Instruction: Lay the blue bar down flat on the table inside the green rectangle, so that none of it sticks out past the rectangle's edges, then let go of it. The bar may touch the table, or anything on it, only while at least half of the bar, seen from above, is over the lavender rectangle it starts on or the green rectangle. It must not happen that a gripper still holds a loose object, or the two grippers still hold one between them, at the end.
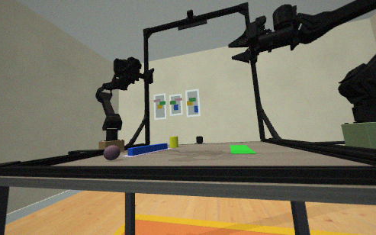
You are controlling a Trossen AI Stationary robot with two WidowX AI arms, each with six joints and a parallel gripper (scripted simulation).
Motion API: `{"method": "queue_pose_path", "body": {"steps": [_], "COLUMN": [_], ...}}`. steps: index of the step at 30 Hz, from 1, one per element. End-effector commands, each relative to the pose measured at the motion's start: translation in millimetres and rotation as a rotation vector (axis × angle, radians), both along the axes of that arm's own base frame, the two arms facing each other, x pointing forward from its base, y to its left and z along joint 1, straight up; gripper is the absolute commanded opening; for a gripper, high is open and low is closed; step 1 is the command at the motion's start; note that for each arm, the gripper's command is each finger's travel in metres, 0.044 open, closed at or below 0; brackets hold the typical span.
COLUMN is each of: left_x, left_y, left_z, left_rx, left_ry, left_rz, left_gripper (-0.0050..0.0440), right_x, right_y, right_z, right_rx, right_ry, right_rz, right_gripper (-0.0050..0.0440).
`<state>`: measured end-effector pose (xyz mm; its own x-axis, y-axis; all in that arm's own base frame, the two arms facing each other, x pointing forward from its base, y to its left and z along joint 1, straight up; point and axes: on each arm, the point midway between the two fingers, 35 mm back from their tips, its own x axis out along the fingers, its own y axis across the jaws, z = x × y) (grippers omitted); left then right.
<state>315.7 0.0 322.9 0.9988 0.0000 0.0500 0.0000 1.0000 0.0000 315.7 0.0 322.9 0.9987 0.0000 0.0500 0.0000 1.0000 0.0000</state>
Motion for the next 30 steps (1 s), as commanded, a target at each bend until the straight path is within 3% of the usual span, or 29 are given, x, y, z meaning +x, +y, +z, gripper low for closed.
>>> {"method": "queue_pose_path", "body": {"steps": [1, 21, 25, 30], "left_x": [0.0, 0.0, 0.0, 0.0], "left_y": [0.0, 0.0, 0.0, 0.0], "left_z": [0.0, 0.0, 0.0, 0.0], "left_rx": [0.000, 0.000, 0.000, 0.000], "left_ry": [0.000, 0.000, 0.000, 0.000], "left_rz": [0.000, 0.000, 0.000, 0.000], "left_gripper": [0.0440, 0.0440, 0.0440, 0.0440], "right_x": [0.0, 1.9, 11.3, 27.1], "right_y": [0.0, 0.2, 1.3, 4.4], "right_z": [0.0, -3.7, -25.0, -84.5], "right_rx": [0.000, 0.016, 0.104, 0.336], "right_ry": [0.000, 0.017, 0.115, 0.375], "right_rz": [0.000, 0.001, 0.003, -0.035], "right_gripper": [0.0440, 0.0440, 0.0440, 0.0440]}}
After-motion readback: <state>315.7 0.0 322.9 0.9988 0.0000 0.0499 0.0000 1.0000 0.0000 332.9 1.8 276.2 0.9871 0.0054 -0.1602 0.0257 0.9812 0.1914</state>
